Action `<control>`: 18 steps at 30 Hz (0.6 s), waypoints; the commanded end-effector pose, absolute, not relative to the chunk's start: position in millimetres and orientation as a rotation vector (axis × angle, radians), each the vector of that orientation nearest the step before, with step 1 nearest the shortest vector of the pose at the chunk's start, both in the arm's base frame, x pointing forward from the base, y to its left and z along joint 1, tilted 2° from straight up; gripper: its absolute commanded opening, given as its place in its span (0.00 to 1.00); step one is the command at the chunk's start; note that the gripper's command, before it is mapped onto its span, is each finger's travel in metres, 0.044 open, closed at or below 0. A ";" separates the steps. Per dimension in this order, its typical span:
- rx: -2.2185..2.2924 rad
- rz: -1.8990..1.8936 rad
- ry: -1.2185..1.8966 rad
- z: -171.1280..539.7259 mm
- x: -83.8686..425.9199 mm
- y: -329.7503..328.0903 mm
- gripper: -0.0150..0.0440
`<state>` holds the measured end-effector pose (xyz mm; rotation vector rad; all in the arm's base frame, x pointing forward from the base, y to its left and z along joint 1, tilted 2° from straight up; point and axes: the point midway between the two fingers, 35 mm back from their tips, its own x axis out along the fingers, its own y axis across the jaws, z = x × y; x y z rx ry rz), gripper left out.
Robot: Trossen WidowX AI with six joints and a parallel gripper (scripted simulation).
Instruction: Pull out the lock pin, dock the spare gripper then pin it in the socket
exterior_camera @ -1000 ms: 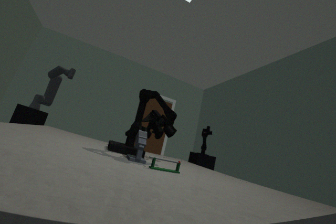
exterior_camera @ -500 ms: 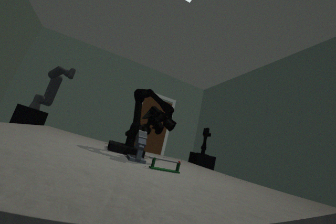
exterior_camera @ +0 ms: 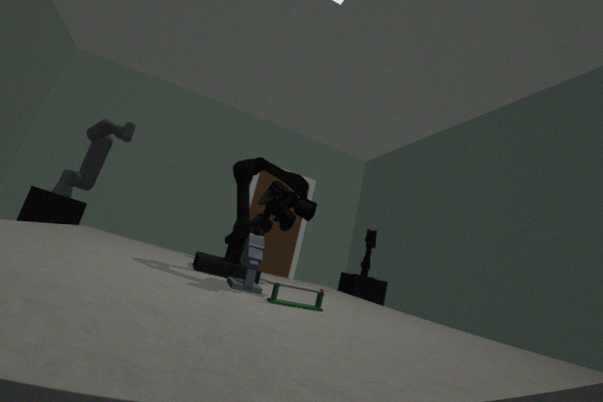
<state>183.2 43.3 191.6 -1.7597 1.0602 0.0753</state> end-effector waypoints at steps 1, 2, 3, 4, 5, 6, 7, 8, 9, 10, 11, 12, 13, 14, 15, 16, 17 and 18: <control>-1.761 0.102 1.047 201.0 183.8 41.9 1.00; -1.760 0.107 1.043 203.0 184.1 41.8 1.00; -1.759 0.111 1.039 205.0 184.3 41.7 1.00; -1.757 0.088 1.047 197.8 184.0 42.9 1.00; -1.757 0.088 1.047 197.8 184.0 42.9 1.00; -1.757 0.088 1.047 197.8 184.0 42.9 1.00; -1.757 0.088 1.047 197.8 184.0 42.9 1.00; -1.757 0.088 1.047 197.8 184.0 42.9 1.00; -1.756 0.093 1.042 198.0 184.2 45.6 0.96; -1.752 0.109 1.025 198.5 184.5 53.9 0.91; -1.745 0.135 0.997 199.3 184.3 67.8 0.87; -1.736 0.168 0.965 200.0 183.0 84.8 0.82; -1.727 0.201 0.934 200.4 180.5 101.8 0.78; -1.717 0.234 0.904 200.6 176.7 118.9 0.73; -1.709 0.262 0.881 200.6 172.6 133.0 0.69; -1.705 0.279 0.867 200.4 169.7 141.5 0.64; -1.703 0.285 0.863 200.4 168.6 144.3 0.60; -1.703 0.285 0.863 200.4 168.6 144.3 0.56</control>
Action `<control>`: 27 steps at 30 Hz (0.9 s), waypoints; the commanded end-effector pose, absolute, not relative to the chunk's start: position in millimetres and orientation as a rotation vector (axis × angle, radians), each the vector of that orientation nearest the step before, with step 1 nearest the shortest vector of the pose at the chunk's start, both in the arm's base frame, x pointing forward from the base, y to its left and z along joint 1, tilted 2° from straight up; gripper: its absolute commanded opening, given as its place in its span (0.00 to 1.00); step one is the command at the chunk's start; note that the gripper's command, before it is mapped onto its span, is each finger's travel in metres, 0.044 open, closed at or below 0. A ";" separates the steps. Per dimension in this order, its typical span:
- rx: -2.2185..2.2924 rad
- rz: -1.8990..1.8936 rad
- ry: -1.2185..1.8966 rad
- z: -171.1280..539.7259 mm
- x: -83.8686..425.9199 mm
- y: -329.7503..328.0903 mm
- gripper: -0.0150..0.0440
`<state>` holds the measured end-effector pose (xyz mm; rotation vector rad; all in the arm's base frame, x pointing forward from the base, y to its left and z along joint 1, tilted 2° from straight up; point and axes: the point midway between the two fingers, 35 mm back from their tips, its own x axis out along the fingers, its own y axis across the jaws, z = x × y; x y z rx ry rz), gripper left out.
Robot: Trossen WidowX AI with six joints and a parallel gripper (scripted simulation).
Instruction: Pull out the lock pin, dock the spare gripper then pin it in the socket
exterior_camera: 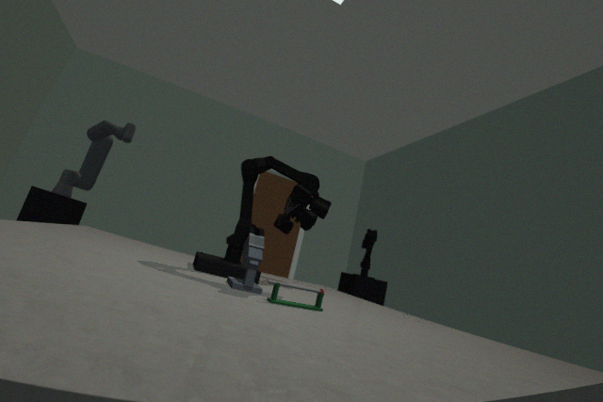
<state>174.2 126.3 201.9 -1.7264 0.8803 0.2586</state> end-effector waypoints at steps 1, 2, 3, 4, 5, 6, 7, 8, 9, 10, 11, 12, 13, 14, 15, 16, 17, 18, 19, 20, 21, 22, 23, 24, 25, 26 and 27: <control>-1.703 0.285 0.863 200.4 168.6 144.3 0.56; -1.703 0.285 0.863 200.4 168.6 144.3 0.56; -1.703 0.285 0.863 200.4 168.6 144.3 0.56; -1.705 0.289 0.871 200.4 169.7 145.0 0.56; -1.711 0.303 0.898 200.2 172.8 147.3 0.56; -1.718 0.329 0.940 199.9 178.5 151.0 0.56; -1.725 0.362 0.990 199.2 185.9 155.4 0.56; -1.728 0.399 1.037 198.2 193.9 159.6 0.56; -1.729 0.438 1.081 197.0 202.5 163.5 0.56; -1.728 0.480 1.121 195.5 211.7 167.1 0.56; -1.724 0.524 1.158 193.7 221.5 170.3 0.56; -1.718 0.570 1.191 191.7 231.8 173.1 0.56; -1.710 0.618 1.220 189.4 242.6 175.4 0.56; -1.687 0.648 1.242 186.1 254.7 176.5 0.56; -1.668 0.674 1.259 183.1 265.1 176.9 0.56; -1.655 0.698 1.270 181.0 273.5 177.3 0.56; -1.644 0.730 1.281 178.8 282.8 177.7 0.56; -1.630 0.769 1.292 176.1 294.3 177.8 0.56; -1.620 0.813 1.298 173.7 305.6 177.7 0.56; -1.610 0.858 1.301 171.2 316.7 177.4 0.56; -1.600 0.903 1.301 168.6 327.9 176.4 0.56; -1.590 0.948 1.298 165.7 339.3 174.8 0.56; -1.580 0.991 1.291 162.7 350.7 172.7 0.56; -1.570 1.045 1.278 159.2 362.0 169.9 0.56; -1.562 1.089 1.264 156.1 371.5 167.1 0.56; -1.557 1.115 1.255 154.2 377.2 165.3 0.56; -1.556 1.124 1.251 153.6 379.1 164.6 0.56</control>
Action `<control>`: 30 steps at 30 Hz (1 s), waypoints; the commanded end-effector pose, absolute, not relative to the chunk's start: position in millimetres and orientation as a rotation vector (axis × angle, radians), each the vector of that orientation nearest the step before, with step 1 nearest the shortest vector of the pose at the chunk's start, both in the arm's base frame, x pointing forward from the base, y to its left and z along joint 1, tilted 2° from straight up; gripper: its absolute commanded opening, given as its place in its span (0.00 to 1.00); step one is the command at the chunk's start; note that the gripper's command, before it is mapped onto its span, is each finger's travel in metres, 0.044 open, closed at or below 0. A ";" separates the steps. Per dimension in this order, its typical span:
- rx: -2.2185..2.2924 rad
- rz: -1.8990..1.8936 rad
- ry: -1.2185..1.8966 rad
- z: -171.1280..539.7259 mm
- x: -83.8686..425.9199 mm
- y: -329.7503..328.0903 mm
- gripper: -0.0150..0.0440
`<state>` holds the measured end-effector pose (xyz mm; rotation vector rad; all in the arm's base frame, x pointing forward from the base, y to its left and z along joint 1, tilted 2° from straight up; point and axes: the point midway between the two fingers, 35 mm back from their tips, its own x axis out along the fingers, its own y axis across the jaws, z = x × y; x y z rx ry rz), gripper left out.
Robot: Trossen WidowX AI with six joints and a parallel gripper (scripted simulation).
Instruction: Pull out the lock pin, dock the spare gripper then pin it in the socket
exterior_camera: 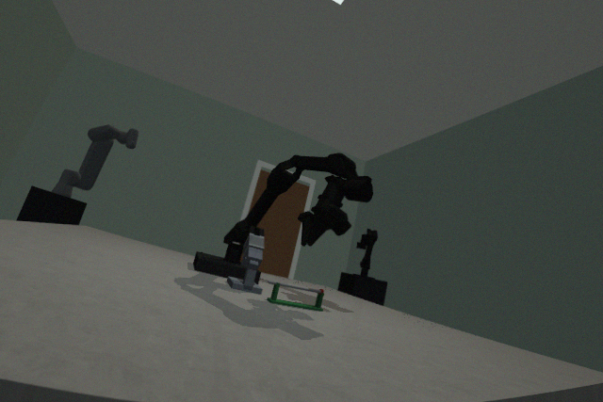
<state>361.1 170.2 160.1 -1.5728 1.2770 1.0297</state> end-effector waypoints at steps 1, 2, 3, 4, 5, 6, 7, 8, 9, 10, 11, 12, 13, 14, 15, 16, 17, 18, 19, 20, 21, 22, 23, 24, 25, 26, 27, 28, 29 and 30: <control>-1.556 1.124 1.251 153.6 379.1 164.6 0.56; -1.556 1.124 1.251 153.6 379.1 164.6 0.56; -1.556 1.124 1.251 153.6 379.1 164.6 0.56; -1.556 1.124 1.251 153.6 379.1 164.6 0.56; -1.556 1.124 1.251 153.6 379.1 164.6 0.56; -1.556 1.124 1.251 153.6 379.1 164.6 0.56; -1.556 1.124 1.251 153.6 379.1 164.6 0.56; -1.556 1.124 1.251 152.8 379.3 164.7 0.56; -1.556 1.123 1.251 151.2 379.5 164.8 0.56; -1.556 1.123 1.251 148.9 379.9 165.0 0.56; -1.556 1.123 1.251 145.8 380.4 165.2 0.56; -1.556 1.123 1.251 141.9 380.9 165.4 0.56; -1.556 1.123 1.251 137.5 381.5 165.7 0.56; -1.556 1.123 1.251 132.8 382.0 165.9 0.56; -1.556 1.123 1.251 128.1 382.4 166.1 0.56; -1.556 1.123 1.251 123.3 382.8 166.2 0.56; -1.556 1.123 1.251 118.5 383.1 166.3 0.56; -1.556 1.123 1.251 113.7 383.3 166.4 0.56; -1.556 1.123 1.251 108.8 383.3 166.4 0.56; -1.556 1.123 1.251 104.0 383.2 166.4 0.56; -1.556 1.123 1.251 99.2 383.0 166.3 0.56; -1.556 1.123 1.251 94.3 382.8 166.2 0.56; -1.556 1.123 1.251 89.5 382.4 166.1 0.56; -1.556 1.124 1.251 85.8 381.8 166.0 0.56; -1.556 1.124 1.251 82.3 381.1 165.8 0.56; -1.556 1.124 1.251 82.0 381.1 165.9 0.56; -1.556 1.124 1.251 81.5 381.2 165.9 0.56; -1.556 1.124 1.251 80.7 381.2 165.9 0.56; -1.556 1.124 1.251 79.7 381.3 166.0 0.56; -1.556 1.124 1.251 78.4 381.5 166.0 0.56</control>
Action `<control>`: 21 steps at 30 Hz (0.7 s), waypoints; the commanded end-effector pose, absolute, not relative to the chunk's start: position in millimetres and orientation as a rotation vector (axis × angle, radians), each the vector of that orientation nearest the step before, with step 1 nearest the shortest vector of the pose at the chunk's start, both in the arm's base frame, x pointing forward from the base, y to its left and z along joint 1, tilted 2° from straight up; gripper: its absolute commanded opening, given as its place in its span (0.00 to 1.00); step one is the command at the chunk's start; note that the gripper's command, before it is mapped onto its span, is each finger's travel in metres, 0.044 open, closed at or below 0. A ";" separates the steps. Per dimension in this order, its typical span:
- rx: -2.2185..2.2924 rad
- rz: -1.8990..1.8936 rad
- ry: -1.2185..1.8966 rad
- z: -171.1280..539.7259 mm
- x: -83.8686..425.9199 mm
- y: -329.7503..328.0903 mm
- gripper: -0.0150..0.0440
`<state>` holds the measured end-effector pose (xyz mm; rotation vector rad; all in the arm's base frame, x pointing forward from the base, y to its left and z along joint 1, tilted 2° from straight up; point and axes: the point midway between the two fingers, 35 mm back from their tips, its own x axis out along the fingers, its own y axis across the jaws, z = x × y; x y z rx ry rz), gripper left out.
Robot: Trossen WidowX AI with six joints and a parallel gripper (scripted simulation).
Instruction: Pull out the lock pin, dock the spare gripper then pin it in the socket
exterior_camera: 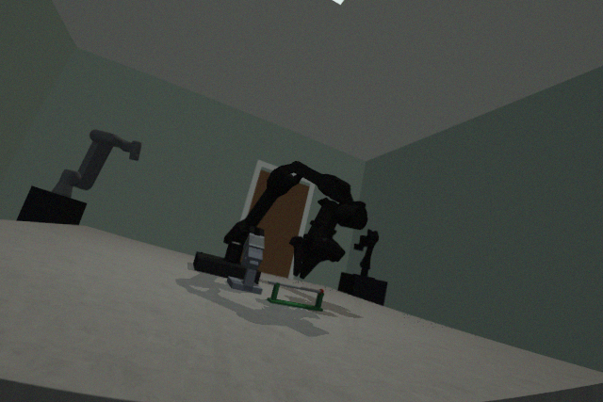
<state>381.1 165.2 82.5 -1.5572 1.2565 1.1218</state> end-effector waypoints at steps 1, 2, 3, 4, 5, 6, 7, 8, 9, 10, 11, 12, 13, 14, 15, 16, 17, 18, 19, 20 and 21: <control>-1.556 1.124 1.251 76.8 381.6 166.1 0.56; -1.556 1.124 1.251 75.2 381.7 166.1 0.56; -1.556 1.124 1.251 73.5 381.9 166.2 0.56; -1.556 1.124 1.251 71.9 382.0 166.3 0.56; -1.556 1.124 1.251 70.2 382.1 166.3 0.56; -1.556 1.124 1.251 68.6 382.2 166.4 0.56; -1.556 1.124 1.251 66.9 382.3 166.4 0.56; -1.556 1.124 1.251 65.2 382.4 166.5 0.56; -1.556 1.124 1.251 63.6 382.5 166.5 0.56; -1.556 1.124 1.251 61.9 382.5 166.5 0.56; -1.556 1.124 1.251 60.3 382.6 166.6 0.56; -1.556 1.124 1.251 58.6 382.6 166.6 0.56; -1.556 1.124 1.251 57.0 382.7 166.6 0.56; -1.556 1.124 1.251 55.3 382.7 166.6 0.56; -1.556 1.124 1.251 53.7 382.8 166.6 0.56; -1.556 1.124 1.251 52.0 382.8 166.6 0.56; -1.556 1.124 1.251 50.4 382.8 166.6 0.56; -1.556 1.124 1.251 48.7 382.8 166.6 0.56; -1.556 1.124 1.251 47.1 382.8 166.6 0.56; -1.556 1.124 1.251 45.4 382.8 166.6 0.56; -1.556 1.124 1.251 43.8 382.8 166.6 0.56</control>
